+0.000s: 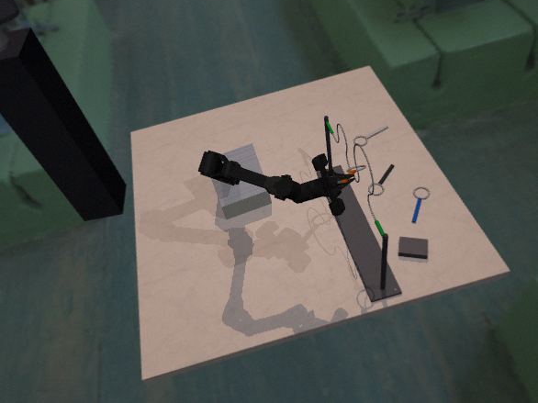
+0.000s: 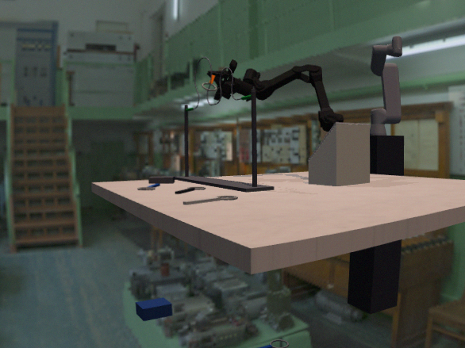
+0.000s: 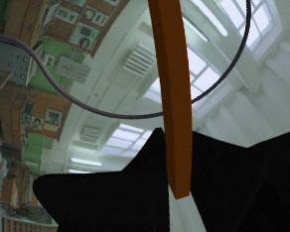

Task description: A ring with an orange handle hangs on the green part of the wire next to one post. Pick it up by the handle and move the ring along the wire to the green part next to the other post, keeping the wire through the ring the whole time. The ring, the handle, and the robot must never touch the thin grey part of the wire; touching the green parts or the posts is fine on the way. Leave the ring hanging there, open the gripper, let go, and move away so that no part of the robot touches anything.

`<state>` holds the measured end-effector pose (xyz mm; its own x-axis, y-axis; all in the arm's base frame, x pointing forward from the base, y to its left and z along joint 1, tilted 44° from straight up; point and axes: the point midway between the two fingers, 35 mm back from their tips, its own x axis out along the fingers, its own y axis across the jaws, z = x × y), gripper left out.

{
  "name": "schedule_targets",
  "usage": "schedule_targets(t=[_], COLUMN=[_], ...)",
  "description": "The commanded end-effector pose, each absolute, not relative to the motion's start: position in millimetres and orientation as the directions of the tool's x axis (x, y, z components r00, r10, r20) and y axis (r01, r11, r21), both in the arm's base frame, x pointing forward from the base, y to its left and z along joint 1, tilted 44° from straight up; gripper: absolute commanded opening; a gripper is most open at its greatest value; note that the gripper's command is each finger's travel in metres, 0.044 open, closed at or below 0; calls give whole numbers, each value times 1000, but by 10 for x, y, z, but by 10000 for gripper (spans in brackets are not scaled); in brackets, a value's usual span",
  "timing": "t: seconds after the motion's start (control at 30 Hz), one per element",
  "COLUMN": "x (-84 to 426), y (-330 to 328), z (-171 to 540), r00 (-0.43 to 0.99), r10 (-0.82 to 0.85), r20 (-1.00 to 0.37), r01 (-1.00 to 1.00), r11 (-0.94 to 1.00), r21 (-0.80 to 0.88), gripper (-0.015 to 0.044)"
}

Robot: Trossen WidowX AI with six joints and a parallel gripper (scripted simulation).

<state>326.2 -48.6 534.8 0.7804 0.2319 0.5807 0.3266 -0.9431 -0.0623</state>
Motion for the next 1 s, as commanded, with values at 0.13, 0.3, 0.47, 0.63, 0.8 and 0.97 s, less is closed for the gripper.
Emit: schedule_targets(t=[0.13,0.3,0.47,0.63,0.8,0.97], x=[3323,3350,3383,3417,3449,3477], y=[-608,-720,-853,-981,-1098,-1198], z=[5314,5294,5255,5203,5141,5076], r00=[788,794,803,814,824,833], r10=[216,185,141,96,52,13], r20=[577,579,578,573,564,552], r01=[333,337,340,341,340,338], r11=[-937,-927,-907,-878,-841,-803], r21=[-104,-166,-251,-337,-420,-491], gripper=[-150,-150,-150,-150,-150,-150])
